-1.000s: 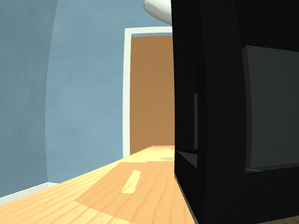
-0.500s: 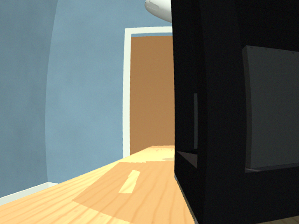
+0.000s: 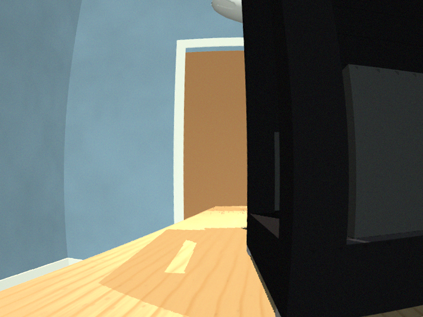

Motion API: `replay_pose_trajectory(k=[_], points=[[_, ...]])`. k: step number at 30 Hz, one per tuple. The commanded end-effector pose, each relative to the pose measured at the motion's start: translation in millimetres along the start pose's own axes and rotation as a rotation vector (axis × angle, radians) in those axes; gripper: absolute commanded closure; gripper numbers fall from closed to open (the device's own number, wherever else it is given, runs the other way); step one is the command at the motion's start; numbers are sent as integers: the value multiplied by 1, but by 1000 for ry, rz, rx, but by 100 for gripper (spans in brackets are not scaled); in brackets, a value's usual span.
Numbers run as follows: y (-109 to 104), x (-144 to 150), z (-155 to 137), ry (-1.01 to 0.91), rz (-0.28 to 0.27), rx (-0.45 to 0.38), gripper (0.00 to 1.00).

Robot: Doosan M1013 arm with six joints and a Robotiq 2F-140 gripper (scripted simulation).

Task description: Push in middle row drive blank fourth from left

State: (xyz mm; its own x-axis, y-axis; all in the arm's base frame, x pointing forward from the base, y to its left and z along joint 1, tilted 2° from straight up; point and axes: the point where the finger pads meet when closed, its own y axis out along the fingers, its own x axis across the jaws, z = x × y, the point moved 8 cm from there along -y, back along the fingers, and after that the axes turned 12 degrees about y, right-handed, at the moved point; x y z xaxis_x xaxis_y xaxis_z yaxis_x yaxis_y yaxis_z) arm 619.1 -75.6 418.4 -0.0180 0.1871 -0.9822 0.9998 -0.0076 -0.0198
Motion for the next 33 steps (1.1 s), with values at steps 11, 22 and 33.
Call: replay_pose_trajectory(k=[11, 22, 33], points=[[57, -4, -30, -1, 3, 4, 0], [61, -4, -32, -1, 3, 4, 0], [61, -4, -32, -1, 3, 4, 0]])
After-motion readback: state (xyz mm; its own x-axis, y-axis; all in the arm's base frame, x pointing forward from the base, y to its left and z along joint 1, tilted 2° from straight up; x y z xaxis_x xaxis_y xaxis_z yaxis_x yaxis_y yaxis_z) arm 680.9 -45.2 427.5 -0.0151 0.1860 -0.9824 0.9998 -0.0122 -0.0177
